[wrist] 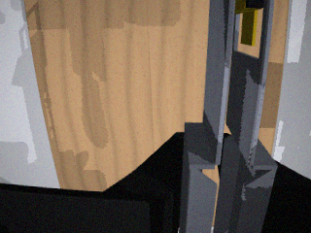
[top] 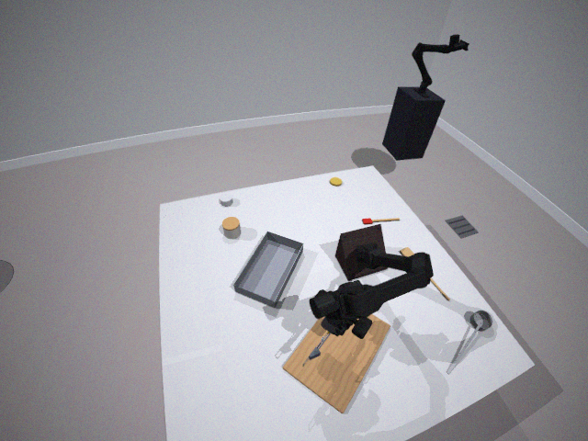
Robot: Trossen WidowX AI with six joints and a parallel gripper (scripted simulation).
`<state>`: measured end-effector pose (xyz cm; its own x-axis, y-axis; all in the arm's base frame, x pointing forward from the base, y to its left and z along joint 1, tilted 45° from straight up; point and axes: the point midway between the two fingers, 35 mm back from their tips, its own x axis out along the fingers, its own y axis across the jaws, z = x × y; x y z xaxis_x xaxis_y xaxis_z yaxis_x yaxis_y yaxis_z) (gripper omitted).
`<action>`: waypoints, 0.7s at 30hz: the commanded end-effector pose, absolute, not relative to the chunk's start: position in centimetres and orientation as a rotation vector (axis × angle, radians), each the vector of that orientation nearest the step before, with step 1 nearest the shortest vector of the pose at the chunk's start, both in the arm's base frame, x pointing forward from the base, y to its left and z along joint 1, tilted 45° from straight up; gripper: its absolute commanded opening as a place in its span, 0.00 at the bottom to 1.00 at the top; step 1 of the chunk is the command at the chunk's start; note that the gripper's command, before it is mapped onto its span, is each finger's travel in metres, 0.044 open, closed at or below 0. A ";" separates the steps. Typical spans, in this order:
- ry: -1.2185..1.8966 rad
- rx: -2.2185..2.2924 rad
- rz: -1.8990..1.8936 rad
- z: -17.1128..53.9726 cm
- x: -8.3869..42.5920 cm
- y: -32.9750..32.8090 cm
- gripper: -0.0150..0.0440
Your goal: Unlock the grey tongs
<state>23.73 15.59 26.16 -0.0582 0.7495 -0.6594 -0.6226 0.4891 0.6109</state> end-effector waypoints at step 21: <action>1.193 0.094 1.117 23.4 23.7 18.4 0.00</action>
<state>23.74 18.05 23.74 -0.0696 0.7295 -0.6804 -0.6336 0.4945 0.5950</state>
